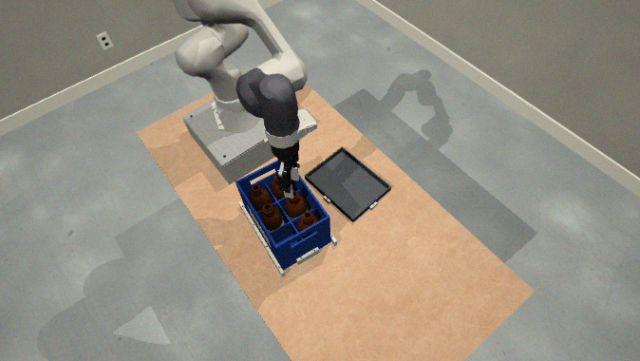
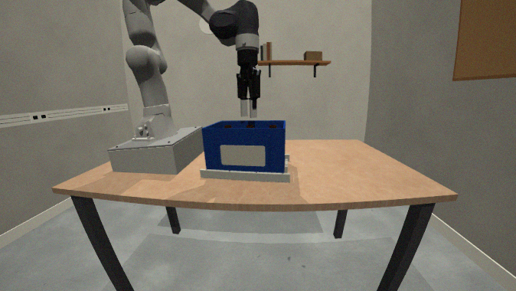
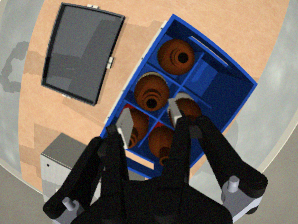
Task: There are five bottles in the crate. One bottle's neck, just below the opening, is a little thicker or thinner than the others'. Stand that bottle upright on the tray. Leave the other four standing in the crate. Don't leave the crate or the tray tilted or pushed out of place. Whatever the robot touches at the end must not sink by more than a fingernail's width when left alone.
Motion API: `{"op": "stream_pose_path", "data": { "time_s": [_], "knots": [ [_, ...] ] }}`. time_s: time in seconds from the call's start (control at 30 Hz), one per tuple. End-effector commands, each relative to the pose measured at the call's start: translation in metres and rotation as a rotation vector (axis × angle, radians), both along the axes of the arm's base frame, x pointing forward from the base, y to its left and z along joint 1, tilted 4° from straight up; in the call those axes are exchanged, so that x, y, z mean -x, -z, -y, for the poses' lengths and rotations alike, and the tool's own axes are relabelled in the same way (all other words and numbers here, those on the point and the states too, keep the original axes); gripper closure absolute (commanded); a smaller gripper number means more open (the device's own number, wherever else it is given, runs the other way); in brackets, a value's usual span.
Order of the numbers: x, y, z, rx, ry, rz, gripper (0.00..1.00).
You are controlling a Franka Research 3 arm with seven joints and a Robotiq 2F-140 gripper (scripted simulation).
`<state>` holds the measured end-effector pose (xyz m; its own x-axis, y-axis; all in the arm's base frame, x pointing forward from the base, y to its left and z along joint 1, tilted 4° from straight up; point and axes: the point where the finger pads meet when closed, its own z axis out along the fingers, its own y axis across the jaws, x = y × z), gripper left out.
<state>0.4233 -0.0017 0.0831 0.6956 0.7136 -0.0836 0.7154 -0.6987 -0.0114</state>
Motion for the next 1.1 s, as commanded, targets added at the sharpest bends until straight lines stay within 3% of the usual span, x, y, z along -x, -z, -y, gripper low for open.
{"op": "stream_pose_path", "data": {
  "time_s": [0.0, 1.07],
  "knots": [
    [-0.0024, 0.0040, 0.0005, -0.004, -0.001, 0.008, 0.56],
    [-0.0021, 0.0114, 0.0008, -0.004, -0.001, 0.008, 0.56]
  ]
}}
